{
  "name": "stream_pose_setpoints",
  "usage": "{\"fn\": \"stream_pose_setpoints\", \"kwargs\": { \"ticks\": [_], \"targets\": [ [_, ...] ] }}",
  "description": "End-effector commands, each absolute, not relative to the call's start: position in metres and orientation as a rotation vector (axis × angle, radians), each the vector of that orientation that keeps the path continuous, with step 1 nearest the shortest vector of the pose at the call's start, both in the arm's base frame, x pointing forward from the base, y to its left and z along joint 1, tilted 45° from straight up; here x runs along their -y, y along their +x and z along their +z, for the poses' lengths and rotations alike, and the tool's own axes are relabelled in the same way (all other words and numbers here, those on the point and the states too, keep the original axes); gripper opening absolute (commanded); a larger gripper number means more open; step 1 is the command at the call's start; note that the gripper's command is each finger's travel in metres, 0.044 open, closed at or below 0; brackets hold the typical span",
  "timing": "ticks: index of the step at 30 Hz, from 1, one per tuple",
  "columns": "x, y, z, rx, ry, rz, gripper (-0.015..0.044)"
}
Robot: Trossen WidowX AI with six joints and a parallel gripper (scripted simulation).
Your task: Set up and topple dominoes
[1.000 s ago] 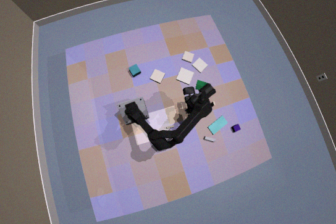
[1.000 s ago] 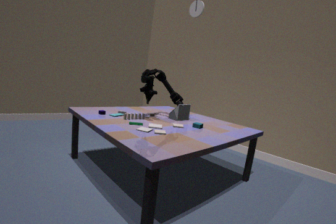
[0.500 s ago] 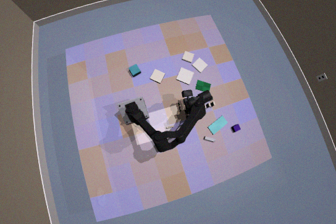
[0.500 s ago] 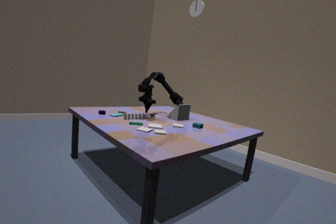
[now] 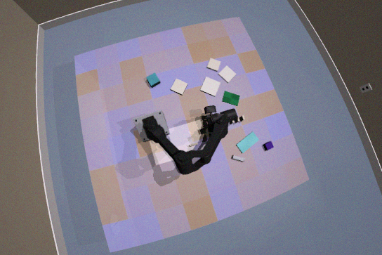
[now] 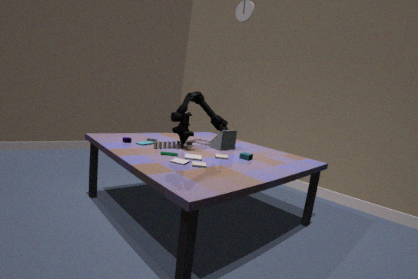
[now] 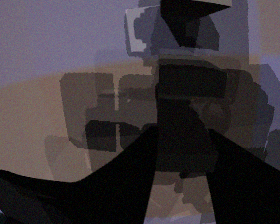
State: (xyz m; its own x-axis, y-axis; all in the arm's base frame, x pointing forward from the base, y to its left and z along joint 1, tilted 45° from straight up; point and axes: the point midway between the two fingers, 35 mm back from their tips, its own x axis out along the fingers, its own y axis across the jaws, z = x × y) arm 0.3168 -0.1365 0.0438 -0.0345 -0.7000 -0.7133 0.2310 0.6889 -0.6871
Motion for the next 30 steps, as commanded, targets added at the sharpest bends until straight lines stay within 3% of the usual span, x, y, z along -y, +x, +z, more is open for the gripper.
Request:
{"fn": "stream_pose_setpoints", "kwargs": {
  "ticks": [1,4,17,21,30],
  "targets": [
    [0.137,0.315,0.042,-1.423,-0.428,-0.782,0.0107],
    [0.137,0.315,0.042,-1.423,-0.428,-0.782,0.0107],
    [0.137,0.315,0.042,-1.423,-0.428,-0.782,0.0440],
    [0.129,0.318,0.048,-1.423,-0.426,-0.778,0.0440],
    [0.045,0.321,0.134,-1.426,-0.419,-0.777,0.0440]
  ]
}}
